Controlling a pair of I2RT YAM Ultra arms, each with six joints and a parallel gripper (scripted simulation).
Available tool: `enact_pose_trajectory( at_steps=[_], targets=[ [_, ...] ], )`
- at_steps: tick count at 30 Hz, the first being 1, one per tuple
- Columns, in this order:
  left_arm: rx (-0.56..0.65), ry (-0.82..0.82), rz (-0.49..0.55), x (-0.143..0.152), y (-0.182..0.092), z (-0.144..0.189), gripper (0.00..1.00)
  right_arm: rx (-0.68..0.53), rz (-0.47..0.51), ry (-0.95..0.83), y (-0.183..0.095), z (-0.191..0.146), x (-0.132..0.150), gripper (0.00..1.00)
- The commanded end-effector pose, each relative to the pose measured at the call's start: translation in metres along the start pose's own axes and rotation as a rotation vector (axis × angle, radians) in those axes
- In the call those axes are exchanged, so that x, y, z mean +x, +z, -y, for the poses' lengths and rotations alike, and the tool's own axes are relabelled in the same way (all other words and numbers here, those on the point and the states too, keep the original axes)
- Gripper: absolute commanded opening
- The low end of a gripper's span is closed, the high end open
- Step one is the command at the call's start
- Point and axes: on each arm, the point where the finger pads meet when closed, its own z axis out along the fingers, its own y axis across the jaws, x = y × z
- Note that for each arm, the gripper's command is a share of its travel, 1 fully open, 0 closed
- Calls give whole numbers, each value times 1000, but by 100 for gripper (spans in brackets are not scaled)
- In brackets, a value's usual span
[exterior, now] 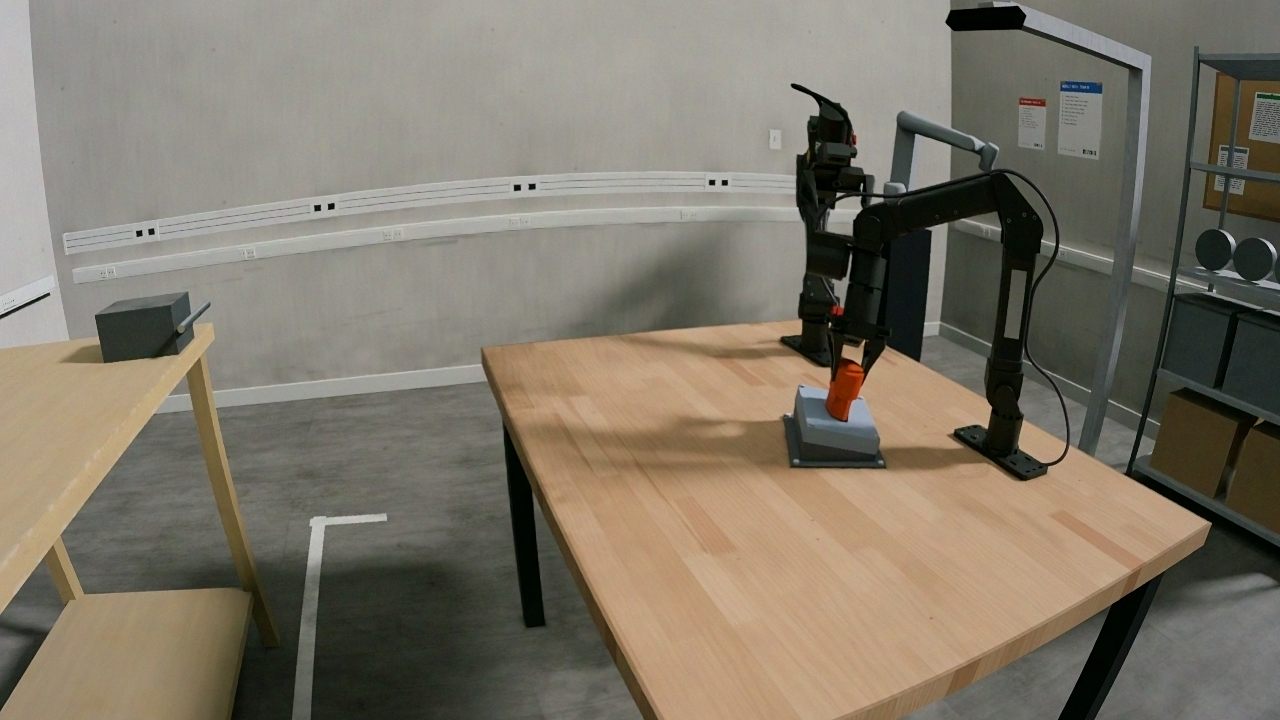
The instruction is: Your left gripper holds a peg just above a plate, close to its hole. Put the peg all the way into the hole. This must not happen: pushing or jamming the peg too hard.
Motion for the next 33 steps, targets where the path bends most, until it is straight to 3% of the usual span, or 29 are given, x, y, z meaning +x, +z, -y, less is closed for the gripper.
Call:
enact_pose_trajectory(
  at_steps=[1, 15, 33],
  targets=[
    [6, -13, -4, 6, -3, 9, 39, 5, 39, 0, -12, 0, -10, 100],
    [-19, -7, 5, -1, -3, -5, 39, 5, 39, 0, -12, 0, -10, 100],
    [12, -14, 4, -3, 16, 2, 39, 5, 39, 0, -12, 0, -10, 100]
  ],
)
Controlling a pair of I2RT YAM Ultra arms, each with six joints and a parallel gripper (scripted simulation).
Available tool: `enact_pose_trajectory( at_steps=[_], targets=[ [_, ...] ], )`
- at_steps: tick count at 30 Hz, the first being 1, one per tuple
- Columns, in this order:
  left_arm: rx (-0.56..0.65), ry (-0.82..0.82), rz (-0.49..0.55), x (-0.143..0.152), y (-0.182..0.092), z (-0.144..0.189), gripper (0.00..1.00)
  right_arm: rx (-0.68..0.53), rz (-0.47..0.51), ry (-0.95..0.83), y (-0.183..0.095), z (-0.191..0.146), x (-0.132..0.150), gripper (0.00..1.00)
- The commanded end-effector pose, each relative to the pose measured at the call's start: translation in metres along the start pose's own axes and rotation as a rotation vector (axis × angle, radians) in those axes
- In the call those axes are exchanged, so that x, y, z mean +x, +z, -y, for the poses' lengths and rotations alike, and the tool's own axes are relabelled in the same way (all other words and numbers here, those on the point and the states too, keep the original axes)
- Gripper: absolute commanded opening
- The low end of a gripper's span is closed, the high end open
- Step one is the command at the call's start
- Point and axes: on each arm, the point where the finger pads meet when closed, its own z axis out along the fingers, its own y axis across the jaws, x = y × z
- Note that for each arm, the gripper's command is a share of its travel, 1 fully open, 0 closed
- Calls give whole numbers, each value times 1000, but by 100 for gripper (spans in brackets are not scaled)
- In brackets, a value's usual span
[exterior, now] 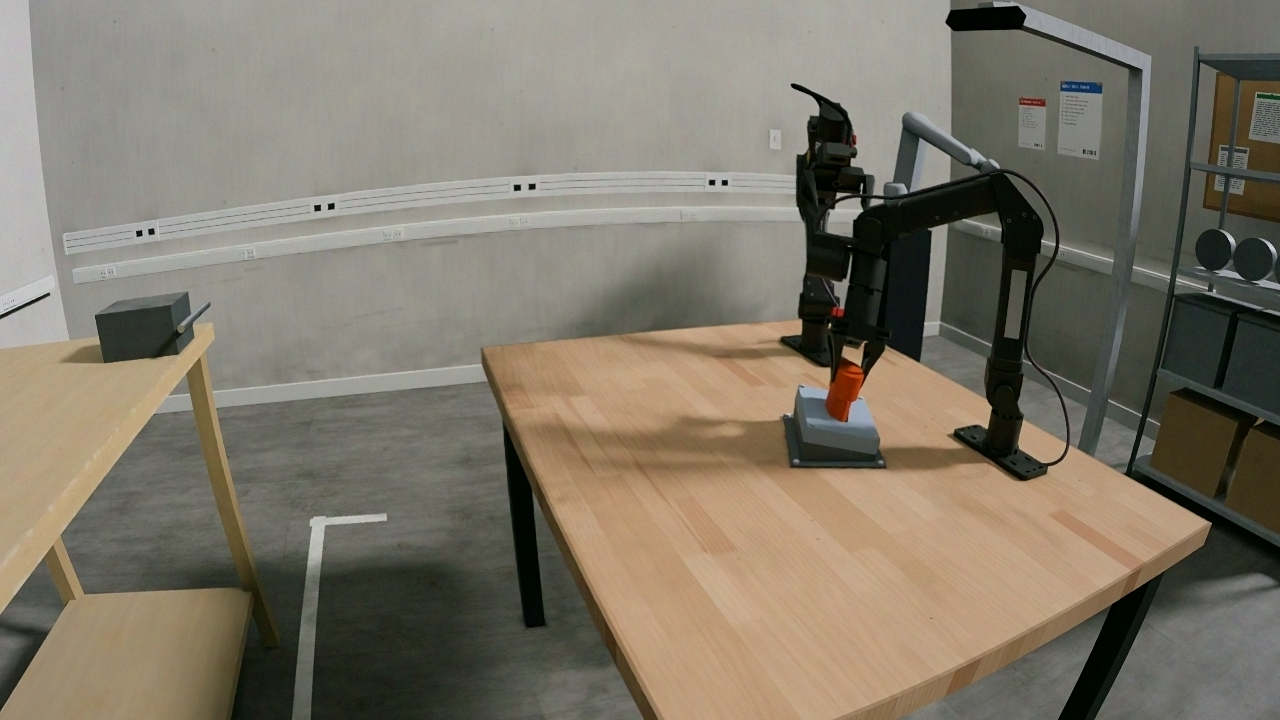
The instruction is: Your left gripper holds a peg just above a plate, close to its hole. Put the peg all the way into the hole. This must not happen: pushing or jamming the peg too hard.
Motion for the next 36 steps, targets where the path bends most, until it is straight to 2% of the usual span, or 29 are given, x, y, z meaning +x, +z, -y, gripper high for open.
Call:
enact_pose_trajectory(
  at_steps=[1, 4, 14, 17, 36],
  targets=[
    [19, -15, 5, -1, 10, 1, 39, 5, 39, 0, -12, 0, -10, 100],
    [24, -12, 4, -1, -3, -4, 39, 5, 39, 0, -12, 0, -10, 100],
    [32, -9, 2, 2, -6, 0, 39, 5, 39, 0, -12, 0, -10, 100],
    [-9, -26, 13, 7, -20, -3, 39, 5, 39, 0, -12, 0, -10, 100],
    [-28, -22, 3, 9, -21, -8, 39, 5, 39, 0, -12, 0, -10, 100]
  ],
)
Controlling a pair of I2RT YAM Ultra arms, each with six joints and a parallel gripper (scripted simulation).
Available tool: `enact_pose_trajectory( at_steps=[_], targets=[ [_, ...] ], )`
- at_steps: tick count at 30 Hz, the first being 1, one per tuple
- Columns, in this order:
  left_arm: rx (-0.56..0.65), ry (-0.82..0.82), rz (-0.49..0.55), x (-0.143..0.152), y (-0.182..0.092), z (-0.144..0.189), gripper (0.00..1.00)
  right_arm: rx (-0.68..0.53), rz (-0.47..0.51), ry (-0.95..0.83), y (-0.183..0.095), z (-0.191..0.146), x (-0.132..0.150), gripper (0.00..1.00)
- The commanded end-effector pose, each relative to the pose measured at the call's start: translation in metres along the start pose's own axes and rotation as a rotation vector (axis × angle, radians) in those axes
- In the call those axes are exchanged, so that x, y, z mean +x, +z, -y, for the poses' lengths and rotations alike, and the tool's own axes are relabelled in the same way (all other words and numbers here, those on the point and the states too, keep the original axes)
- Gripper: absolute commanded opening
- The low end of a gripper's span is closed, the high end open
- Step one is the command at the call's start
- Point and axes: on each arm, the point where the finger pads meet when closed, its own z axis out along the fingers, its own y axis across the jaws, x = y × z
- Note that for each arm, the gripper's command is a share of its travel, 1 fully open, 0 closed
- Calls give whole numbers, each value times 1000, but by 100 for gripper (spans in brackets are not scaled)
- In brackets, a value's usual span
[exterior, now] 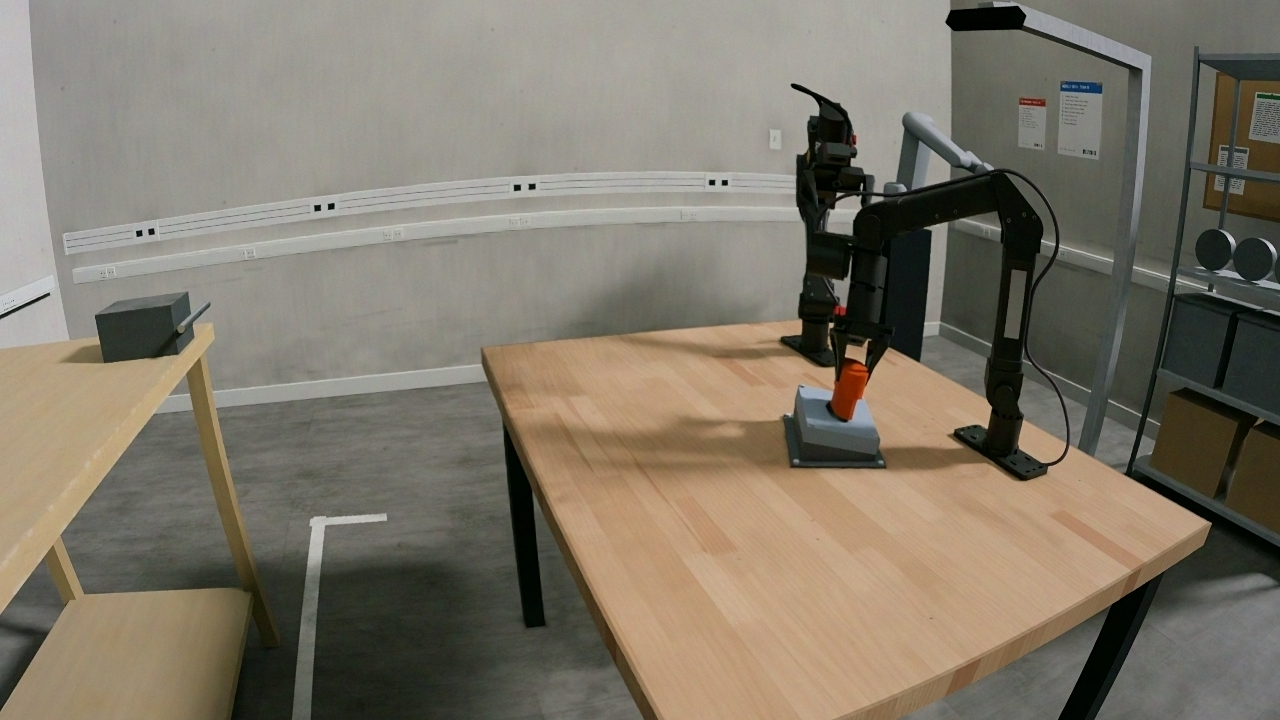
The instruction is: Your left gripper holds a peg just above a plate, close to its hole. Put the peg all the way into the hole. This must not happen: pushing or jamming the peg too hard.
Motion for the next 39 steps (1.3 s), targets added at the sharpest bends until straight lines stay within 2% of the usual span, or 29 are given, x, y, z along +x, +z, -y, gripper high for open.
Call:
enact_pose_trajectory(
  at_steps=[1, 20, 39],
  targets=[
    [-76, -32, 12, 7, -19, -16, 39, 5, 39, 0, -12, 0, -10, 100],
    [-54, -25, 9, 5, -14, -12, 39, 5, 39, 0, -12, 0, -10, 100],
    [-29, -19, -6, -1, 7, -6, 39, 5, 39, 0, -12, 0, -10, 100]
  ],
)
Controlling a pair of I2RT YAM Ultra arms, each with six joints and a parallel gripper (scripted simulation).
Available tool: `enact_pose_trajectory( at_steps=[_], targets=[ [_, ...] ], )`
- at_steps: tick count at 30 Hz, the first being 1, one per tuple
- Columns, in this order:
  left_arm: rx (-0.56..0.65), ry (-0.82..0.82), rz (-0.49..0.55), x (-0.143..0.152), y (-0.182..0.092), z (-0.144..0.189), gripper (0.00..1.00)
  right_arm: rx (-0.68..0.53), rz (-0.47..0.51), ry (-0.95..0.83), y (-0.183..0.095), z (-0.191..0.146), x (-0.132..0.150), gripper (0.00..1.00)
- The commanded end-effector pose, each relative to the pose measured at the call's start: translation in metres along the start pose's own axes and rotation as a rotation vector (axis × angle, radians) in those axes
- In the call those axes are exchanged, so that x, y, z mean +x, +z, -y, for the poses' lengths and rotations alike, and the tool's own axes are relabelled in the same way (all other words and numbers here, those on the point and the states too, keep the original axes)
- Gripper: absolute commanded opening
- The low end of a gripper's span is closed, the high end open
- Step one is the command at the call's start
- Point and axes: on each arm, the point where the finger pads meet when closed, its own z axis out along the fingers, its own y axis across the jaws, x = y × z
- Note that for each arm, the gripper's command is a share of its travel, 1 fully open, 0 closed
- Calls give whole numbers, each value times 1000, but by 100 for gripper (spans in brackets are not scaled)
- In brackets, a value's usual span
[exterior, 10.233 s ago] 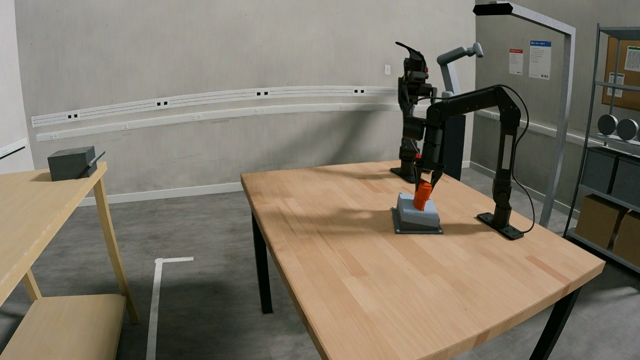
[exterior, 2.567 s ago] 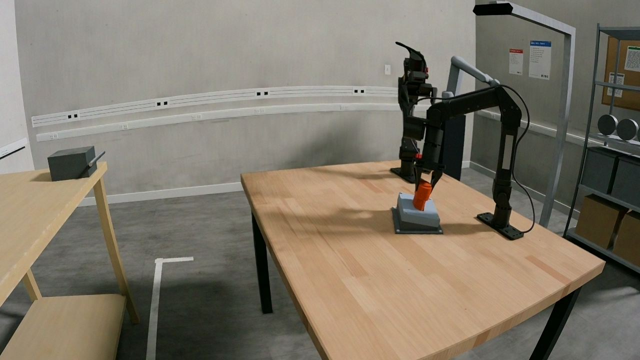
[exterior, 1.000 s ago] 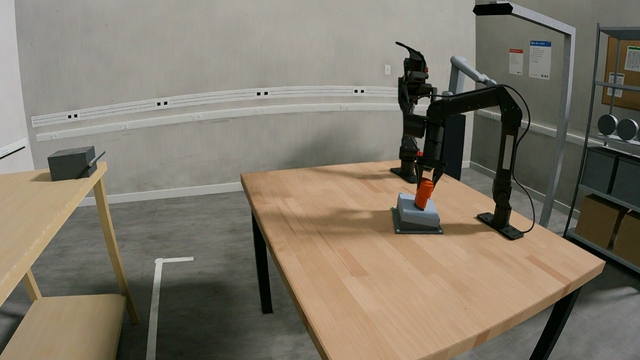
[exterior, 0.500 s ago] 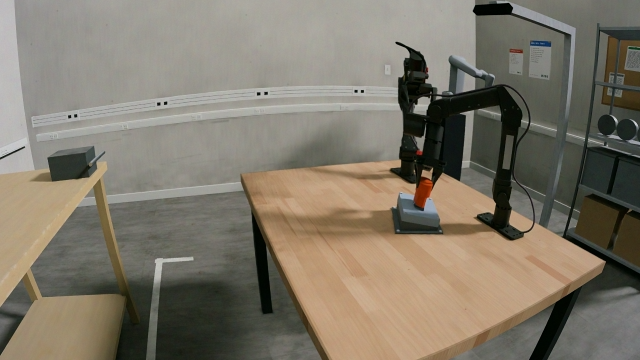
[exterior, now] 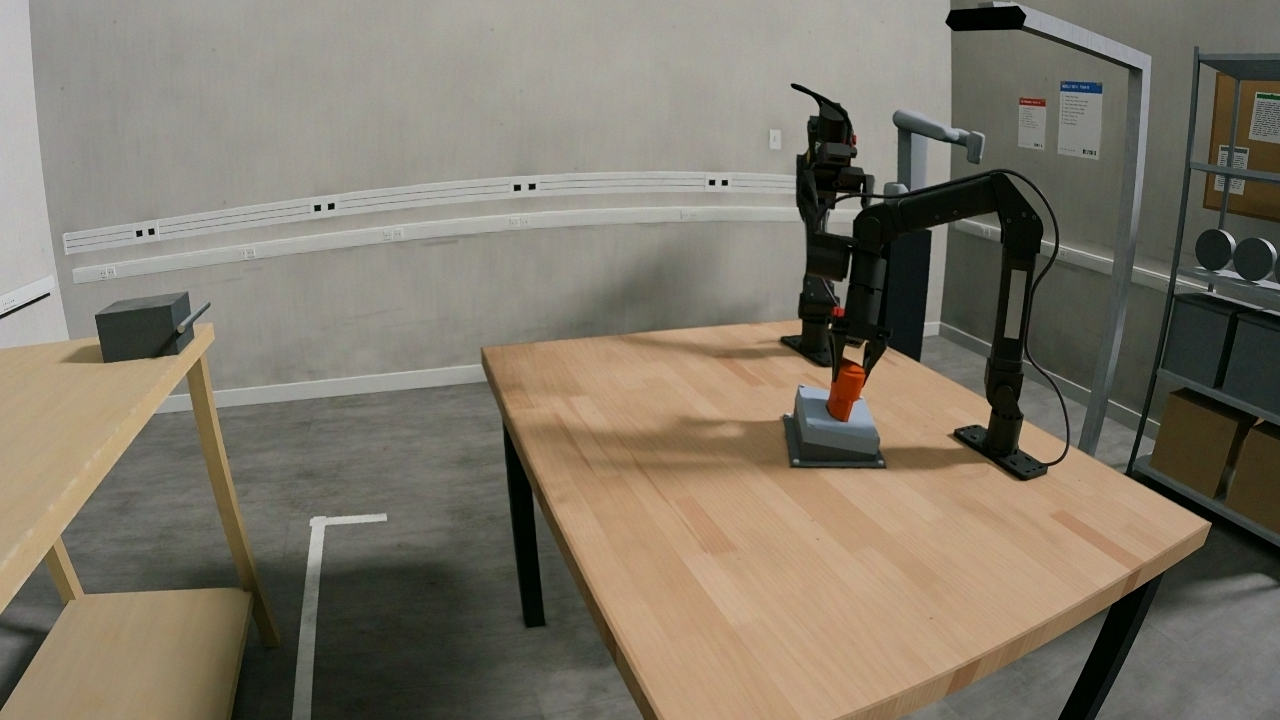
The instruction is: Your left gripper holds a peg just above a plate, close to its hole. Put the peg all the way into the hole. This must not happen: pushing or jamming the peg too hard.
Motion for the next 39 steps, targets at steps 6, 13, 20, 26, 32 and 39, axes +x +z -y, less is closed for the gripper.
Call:
enact_pose_trajectory(
  at_steps=[6, 13, 20, 26, 32, 39],
  targets=[
    [-22, -16, -8, 0, 5, -2, 39, 5, 39, 0, -12, 0, -10, 100],
    [-14, -13, -10, -2, 11, -2, 39, 5, 39, 0, -12, 0, -10, 100],
    [-13, -12, -11, -3, 16, -2, 39, 5, 39, 0, -12, 0, -10, 100],
    [-15, -9, -11, -3, 18, -2, 39, 5, 39, 0, -12, 0, -10, 100],
    [-12, -9, -11, -4, 22, -1, 39, 5, 39, 0, -12, 0, -10, 100],
    [-7, -7, -10, -6, 28, -1, 39, 5, 39, 0, -12, 0, -10, 100]
  ],
)
